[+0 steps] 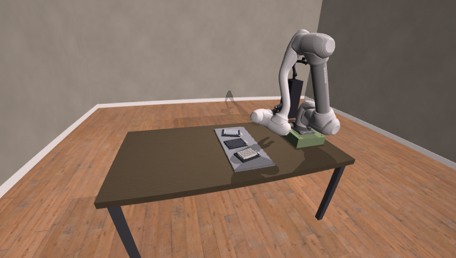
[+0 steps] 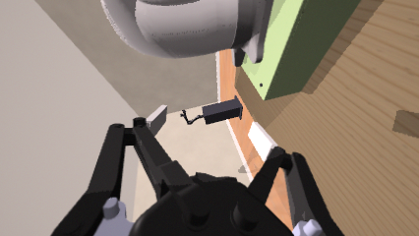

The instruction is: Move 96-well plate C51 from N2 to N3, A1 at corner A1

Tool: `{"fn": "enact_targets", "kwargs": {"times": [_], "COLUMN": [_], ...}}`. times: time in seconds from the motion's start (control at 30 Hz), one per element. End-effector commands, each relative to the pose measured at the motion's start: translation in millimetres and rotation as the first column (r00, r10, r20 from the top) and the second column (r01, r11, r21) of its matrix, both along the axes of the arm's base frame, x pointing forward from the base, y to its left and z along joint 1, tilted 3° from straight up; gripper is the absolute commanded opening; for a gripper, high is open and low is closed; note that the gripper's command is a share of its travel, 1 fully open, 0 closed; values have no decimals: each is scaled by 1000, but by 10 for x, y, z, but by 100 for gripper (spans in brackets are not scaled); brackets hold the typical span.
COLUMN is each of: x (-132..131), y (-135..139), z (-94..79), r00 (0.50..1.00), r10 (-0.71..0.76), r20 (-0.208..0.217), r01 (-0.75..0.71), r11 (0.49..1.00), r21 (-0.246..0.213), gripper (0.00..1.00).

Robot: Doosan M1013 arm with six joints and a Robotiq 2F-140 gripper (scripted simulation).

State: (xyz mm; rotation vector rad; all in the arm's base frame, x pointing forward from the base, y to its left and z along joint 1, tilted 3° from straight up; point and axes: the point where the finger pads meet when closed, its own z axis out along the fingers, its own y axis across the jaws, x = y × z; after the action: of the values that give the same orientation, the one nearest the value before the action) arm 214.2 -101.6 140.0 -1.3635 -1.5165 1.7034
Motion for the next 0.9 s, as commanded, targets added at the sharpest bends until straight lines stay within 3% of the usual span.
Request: {"fn": "enact_targets", "kwargs": {"times": [0.0,0.63,0.73,0.83,0.87], "x": [0,30,198,659,873], "y": [0,-11,-87,-244,-315], "z": [0,-11,-71,-256,-344], "r00": [1000,1000,993,938,919], "r10": [0,-13,-86,-245,-274], "r20": [0,11,75,247,283], "r01": [0,13,89,280,320], "r11": [1000,1000,995,952,938], "r21": [0,-7,-48,-120,-131], "gripper": [100,100,100,100,100]}}
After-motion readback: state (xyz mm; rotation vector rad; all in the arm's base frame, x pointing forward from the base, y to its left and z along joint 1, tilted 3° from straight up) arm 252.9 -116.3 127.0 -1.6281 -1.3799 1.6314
